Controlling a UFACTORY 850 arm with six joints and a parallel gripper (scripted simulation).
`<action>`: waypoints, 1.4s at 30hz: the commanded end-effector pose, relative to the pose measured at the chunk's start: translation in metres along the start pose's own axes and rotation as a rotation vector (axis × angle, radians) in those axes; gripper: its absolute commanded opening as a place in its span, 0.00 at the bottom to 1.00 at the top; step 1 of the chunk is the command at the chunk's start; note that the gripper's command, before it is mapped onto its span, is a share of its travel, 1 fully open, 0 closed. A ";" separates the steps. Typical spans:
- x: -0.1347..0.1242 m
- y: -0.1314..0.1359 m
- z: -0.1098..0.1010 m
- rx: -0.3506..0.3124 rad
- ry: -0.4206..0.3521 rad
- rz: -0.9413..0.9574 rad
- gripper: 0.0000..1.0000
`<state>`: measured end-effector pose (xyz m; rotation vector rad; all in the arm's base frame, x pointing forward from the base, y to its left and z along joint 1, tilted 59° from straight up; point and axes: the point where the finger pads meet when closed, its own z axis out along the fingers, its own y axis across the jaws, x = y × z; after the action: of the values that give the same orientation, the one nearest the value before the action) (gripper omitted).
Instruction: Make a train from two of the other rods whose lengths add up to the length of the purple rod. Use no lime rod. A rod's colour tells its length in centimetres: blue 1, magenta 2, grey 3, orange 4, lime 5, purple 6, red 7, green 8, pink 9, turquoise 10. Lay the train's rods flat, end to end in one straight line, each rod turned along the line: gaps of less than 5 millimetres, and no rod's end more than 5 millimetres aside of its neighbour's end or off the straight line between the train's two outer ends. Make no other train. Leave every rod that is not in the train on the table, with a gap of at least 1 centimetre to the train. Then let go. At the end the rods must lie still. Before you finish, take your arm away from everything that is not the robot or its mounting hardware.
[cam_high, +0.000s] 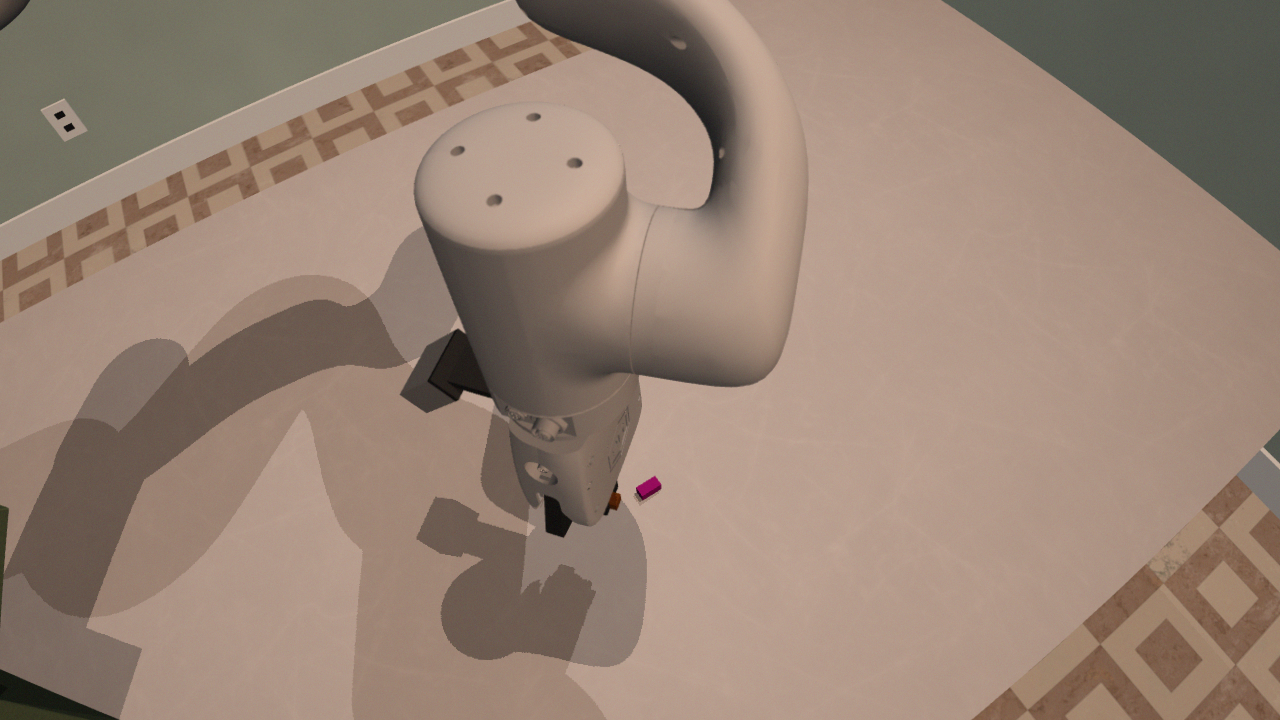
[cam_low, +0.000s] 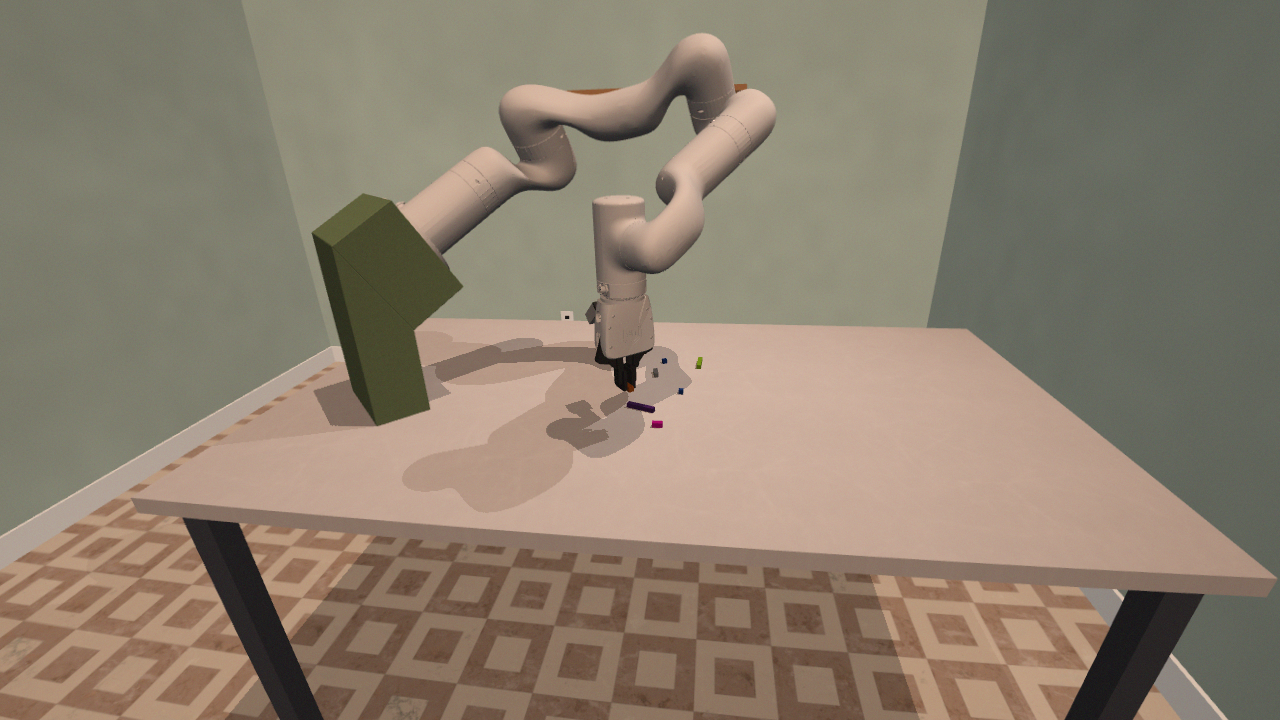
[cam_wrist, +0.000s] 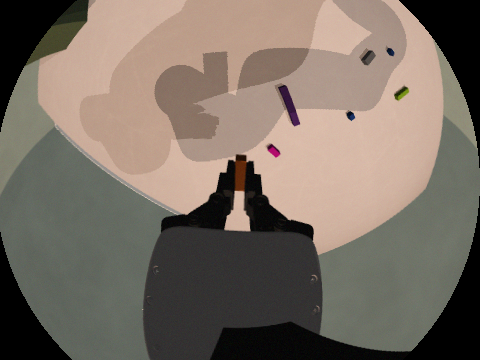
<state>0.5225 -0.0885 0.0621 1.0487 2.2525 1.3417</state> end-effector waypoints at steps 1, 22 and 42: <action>0.000 0.000 -0.009 0.000 0.001 0.000 0.04; -0.018 0.028 -0.012 0.000 0.002 -0.343 0.04; -0.045 0.078 -0.013 0.000 0.001 -0.896 0.04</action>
<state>0.5779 -0.1061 0.1303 -0.0129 2.2608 0.9312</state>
